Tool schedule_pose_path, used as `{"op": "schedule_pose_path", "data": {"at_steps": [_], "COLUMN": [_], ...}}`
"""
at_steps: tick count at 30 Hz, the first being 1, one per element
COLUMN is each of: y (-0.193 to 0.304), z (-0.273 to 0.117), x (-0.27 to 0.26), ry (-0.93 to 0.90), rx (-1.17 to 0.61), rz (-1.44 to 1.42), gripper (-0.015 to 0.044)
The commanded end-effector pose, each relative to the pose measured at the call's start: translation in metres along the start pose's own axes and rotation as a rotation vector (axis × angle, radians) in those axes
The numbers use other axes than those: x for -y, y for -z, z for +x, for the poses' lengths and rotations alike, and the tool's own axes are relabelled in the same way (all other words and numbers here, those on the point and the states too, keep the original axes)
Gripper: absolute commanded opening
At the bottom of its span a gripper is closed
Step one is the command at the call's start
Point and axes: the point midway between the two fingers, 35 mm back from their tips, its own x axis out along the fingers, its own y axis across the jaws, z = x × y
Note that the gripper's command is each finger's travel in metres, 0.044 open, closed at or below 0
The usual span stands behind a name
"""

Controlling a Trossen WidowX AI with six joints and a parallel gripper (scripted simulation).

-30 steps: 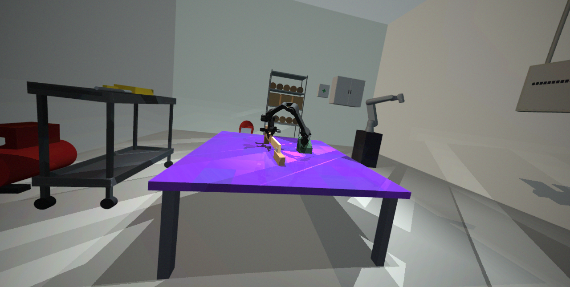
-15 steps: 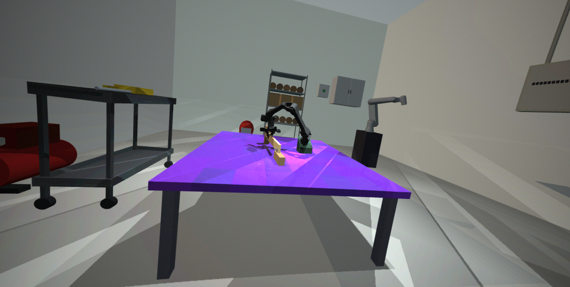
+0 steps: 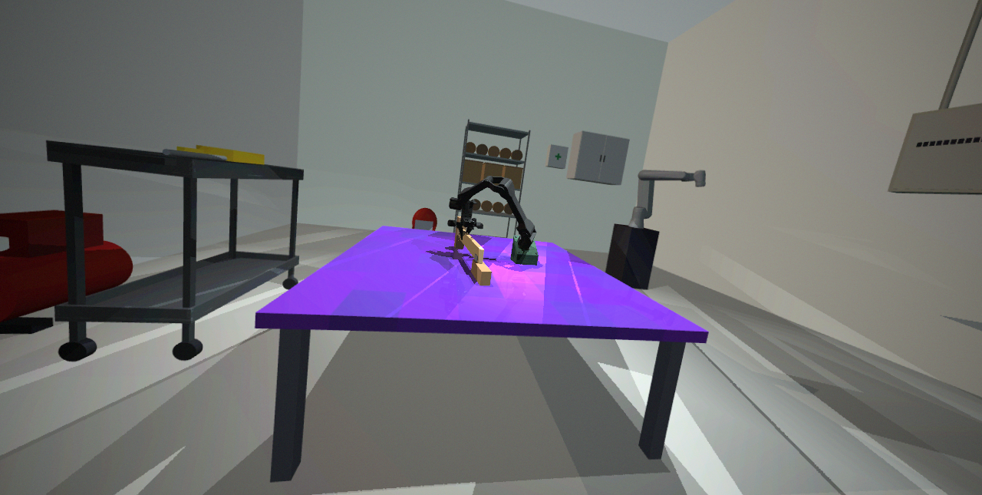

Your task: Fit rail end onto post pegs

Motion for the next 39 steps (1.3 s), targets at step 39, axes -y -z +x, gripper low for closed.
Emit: {"op": "schedule_pose_path", "data": {"at_steps": [39], "y": [0.014], "z": [-0.003], "x": [0.001], "ry": [0.007], "rx": [-0.005], "rz": [-0.003], "gripper": [0.0]}}
